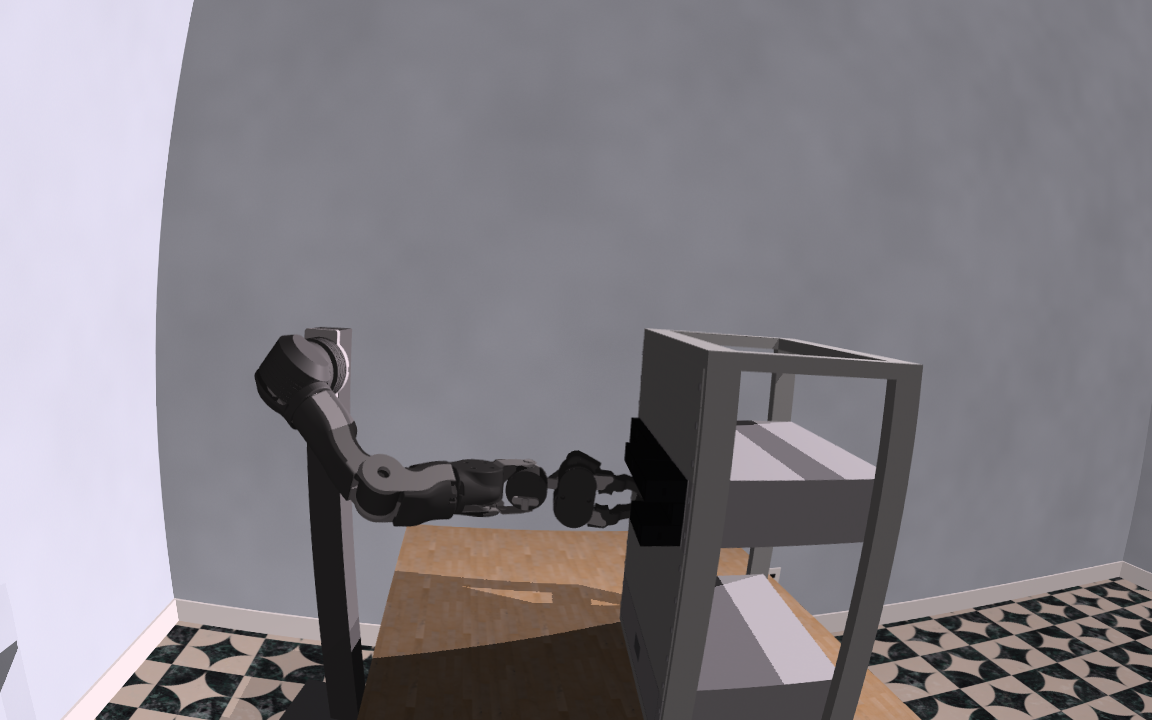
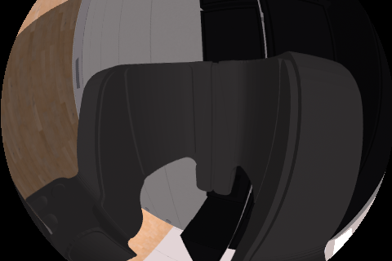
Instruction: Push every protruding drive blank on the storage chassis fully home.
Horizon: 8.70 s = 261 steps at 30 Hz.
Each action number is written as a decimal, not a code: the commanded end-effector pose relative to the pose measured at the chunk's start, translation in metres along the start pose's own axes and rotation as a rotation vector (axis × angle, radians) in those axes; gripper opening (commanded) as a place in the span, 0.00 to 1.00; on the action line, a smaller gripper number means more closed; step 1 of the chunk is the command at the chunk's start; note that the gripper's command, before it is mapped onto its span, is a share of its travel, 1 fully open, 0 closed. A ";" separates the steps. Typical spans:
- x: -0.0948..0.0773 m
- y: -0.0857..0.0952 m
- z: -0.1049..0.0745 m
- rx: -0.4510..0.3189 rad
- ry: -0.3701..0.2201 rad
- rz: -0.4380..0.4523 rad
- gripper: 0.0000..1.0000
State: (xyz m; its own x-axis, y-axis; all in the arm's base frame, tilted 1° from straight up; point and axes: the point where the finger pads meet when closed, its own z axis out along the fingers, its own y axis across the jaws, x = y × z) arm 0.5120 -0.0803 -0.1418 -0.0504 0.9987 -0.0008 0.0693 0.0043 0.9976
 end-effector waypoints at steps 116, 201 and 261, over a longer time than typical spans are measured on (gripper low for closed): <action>0.007 0.034 0.010 -0.071 0.015 -0.005 0.00; 0.000 0.031 -0.040 -0.075 0.015 -0.005 0.00; 0.001 0.038 -0.011 -0.075 0.016 -0.004 0.00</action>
State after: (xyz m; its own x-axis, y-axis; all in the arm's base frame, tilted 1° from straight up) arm 0.5026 -0.0804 -0.1133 -0.0608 0.9981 -0.0073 0.0224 0.0087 0.9997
